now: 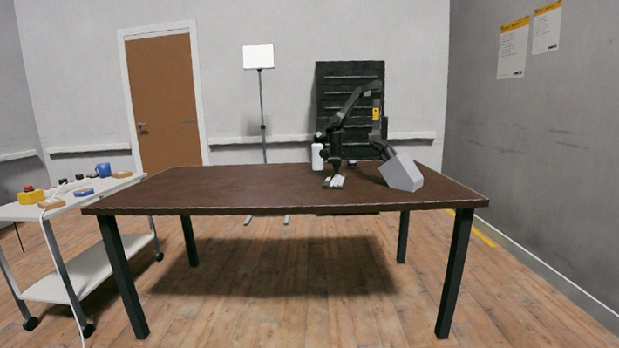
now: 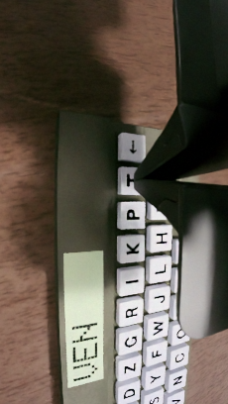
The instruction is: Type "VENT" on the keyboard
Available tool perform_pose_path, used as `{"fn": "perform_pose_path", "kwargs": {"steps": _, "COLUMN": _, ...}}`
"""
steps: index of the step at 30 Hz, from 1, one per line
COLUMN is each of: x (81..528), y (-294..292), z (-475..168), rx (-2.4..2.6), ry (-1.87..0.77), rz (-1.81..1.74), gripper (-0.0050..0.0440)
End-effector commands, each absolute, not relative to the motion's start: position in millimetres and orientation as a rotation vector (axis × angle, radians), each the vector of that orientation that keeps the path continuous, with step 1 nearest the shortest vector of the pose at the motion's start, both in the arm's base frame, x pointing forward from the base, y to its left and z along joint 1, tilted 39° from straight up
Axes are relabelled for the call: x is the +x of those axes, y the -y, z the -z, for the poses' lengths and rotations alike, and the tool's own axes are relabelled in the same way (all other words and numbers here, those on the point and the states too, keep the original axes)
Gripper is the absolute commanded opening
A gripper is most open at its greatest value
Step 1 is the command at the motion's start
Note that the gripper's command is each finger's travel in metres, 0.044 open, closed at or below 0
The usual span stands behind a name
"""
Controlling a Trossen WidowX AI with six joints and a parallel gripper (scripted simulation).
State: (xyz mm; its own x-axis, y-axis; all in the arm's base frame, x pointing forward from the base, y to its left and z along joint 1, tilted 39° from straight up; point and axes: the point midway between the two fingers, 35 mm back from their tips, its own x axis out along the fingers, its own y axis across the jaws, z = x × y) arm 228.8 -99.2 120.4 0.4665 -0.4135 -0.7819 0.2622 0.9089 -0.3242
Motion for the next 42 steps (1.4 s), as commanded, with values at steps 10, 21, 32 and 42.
{"fn": "perform_pose_path", "kwargs": {"steps": 10, "x": 234.5, "y": 104.1, "z": -118.6, "rx": -0.168, "ry": -0.982, "rz": 0.422, "gripper": -0.005}}
{"fn": "perform_pose_path", "kwargs": {"steps": 21, "x": 235.2, "y": 103.7, "z": -120.6, "rx": -0.167, "ry": -0.977, "rz": 0.422, "gripper": -0.005}}
{"fn": "perform_pose_path", "kwargs": {"steps": 32, "x": 234.5, "y": 104.3, "z": -115.4, "rx": -0.168, "ry": -0.991, "rz": 0.419, "gripper": -0.005}}
{"fn": "perform_pose_path", "kwargs": {"steps": 42, "x": 234.4, "y": 104.2, "z": -117.8, "rx": -0.167, "ry": -0.982, "rz": 0.421, "gripper": -0.005}}
